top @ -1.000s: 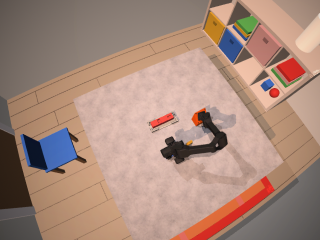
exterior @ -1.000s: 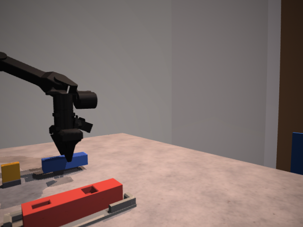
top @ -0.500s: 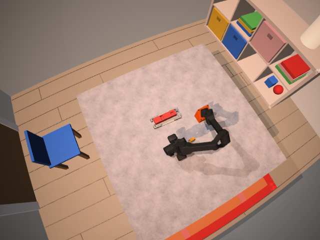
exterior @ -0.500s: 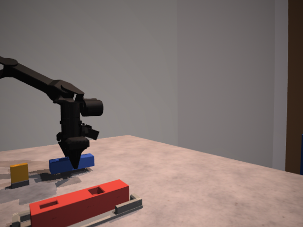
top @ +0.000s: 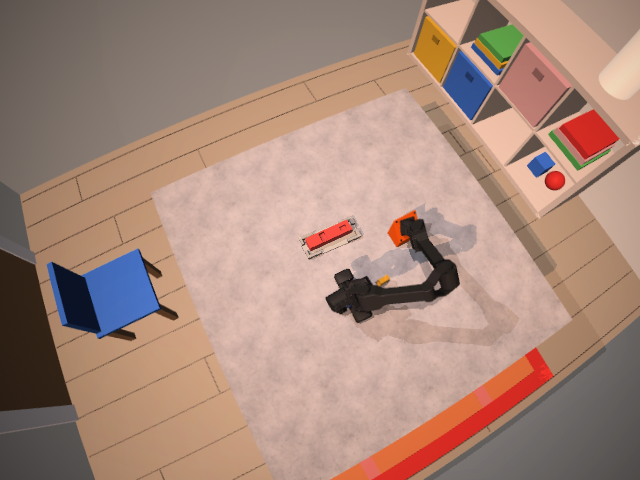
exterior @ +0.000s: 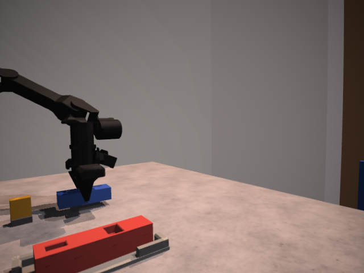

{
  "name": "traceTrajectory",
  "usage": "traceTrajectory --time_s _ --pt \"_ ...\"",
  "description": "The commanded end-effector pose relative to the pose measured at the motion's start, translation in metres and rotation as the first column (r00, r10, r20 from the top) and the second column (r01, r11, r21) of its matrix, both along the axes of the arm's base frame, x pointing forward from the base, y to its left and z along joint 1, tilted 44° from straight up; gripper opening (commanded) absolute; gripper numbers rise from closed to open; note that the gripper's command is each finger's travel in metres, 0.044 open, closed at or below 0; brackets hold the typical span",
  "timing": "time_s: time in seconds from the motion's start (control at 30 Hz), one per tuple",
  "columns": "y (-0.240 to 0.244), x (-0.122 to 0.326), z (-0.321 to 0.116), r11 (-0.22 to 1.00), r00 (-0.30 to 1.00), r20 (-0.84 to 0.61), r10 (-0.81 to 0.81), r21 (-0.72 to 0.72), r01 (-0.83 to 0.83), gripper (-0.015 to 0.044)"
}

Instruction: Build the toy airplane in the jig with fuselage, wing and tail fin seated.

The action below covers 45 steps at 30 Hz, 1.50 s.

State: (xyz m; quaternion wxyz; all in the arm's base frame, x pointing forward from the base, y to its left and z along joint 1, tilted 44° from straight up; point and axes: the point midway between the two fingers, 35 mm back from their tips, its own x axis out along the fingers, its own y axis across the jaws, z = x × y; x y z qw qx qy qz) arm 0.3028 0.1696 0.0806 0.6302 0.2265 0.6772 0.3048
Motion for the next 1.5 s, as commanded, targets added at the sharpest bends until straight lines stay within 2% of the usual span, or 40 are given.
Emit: traceTrajectory --time_s 0.0,0.07,1.27,1.47 --pt "-0.002 0.001 0.003 1.0 1.0 -0.005 -0.003 0.002 0.003 0.0052" --pt "-0.006 0.002 0.007 1.0 1.0 -0.007 -0.002 0.001 0.002 0.0" --pt "-0.084 0.014 0.086 1.0 1.0 -0.005 -0.003 -0.003 0.003 0.0" --pt "-0.089 0.014 0.088 1.0 1.0 -0.012 -0.012 -0.004 0.012 0.0"
